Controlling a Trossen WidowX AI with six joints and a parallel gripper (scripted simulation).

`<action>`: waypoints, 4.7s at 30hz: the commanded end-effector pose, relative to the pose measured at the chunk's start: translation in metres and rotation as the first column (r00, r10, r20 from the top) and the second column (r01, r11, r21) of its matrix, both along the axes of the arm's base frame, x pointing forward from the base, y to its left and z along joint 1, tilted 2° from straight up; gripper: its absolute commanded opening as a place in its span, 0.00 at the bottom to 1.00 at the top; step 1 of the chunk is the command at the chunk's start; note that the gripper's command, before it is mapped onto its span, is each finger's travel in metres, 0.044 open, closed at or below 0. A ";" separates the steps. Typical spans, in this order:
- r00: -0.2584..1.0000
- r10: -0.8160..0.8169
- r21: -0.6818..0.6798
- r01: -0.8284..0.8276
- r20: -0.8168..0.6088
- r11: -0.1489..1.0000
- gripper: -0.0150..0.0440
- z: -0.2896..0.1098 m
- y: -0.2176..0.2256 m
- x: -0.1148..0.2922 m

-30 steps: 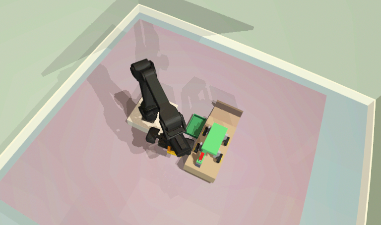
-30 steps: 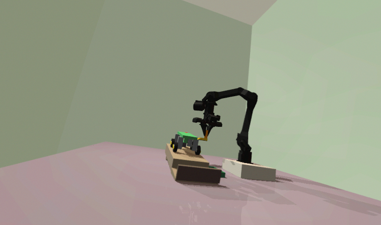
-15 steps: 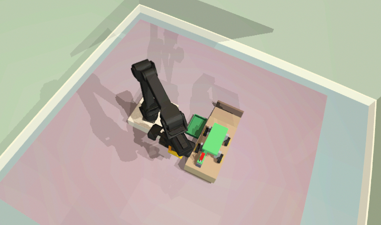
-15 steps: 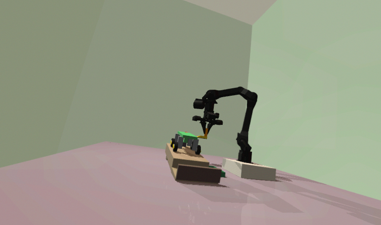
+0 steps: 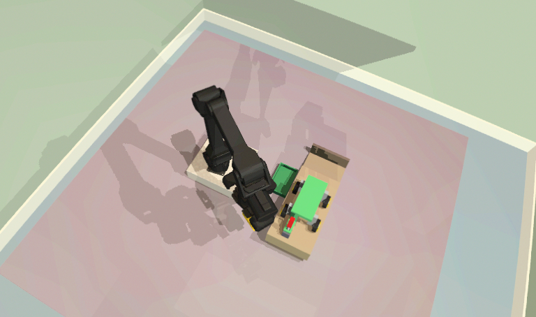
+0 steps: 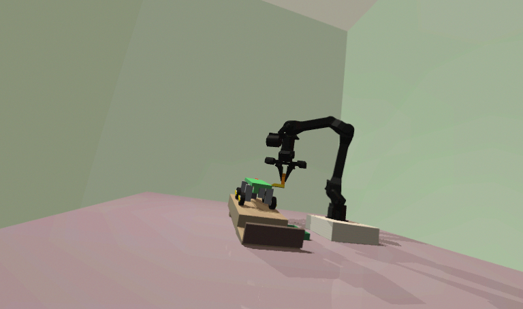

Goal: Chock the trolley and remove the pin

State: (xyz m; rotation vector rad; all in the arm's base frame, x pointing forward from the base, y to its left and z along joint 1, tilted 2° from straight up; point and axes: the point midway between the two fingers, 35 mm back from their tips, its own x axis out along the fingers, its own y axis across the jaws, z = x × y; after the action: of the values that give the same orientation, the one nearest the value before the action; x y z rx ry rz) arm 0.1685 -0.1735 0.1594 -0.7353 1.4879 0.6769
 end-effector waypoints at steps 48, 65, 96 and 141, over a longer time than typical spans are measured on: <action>0.502 -0.864 0.015 0.864 0.040 0.502 0.25 -0.004 0.044 0.020; 0.502 -0.864 0.020 0.864 0.036 0.502 0.25 -0.009 0.103 0.045; 0.502 -0.865 0.028 0.864 0.028 0.502 0.25 -0.023 0.214 0.083; 0.502 -0.858 -0.032 0.864 0.110 0.502 0.25 -0.036 0.280 0.137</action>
State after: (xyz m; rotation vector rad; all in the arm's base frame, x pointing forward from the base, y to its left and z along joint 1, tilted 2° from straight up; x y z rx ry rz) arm 0.3023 0.1069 0.1237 0.0194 1.5841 -0.2144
